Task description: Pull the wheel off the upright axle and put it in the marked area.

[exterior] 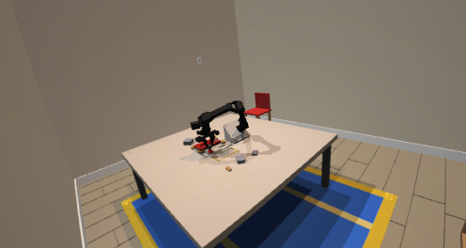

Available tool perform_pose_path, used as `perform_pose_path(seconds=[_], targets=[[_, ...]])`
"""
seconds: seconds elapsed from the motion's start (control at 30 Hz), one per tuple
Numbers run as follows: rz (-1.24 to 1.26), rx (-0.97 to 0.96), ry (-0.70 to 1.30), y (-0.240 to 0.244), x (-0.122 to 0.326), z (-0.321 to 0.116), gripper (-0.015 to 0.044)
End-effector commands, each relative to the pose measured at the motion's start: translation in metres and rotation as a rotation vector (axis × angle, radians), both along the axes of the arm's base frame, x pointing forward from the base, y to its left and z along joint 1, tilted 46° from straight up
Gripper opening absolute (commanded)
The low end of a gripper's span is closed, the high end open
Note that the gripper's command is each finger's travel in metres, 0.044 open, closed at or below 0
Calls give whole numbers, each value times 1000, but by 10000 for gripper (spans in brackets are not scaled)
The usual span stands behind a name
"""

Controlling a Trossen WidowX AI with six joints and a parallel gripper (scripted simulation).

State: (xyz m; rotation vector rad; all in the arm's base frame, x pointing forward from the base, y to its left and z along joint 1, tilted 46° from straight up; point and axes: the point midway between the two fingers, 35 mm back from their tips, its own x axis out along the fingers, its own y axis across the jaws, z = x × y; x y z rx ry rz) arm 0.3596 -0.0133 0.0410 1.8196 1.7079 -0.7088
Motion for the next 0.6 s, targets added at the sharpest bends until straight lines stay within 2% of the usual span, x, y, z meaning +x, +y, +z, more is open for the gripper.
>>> perform_pose_path(seconds=[0.0,0.57], targets=[[-2,-5,-6,-4,0,3,0],[-4,-5,-6,-8,0,7,0]])
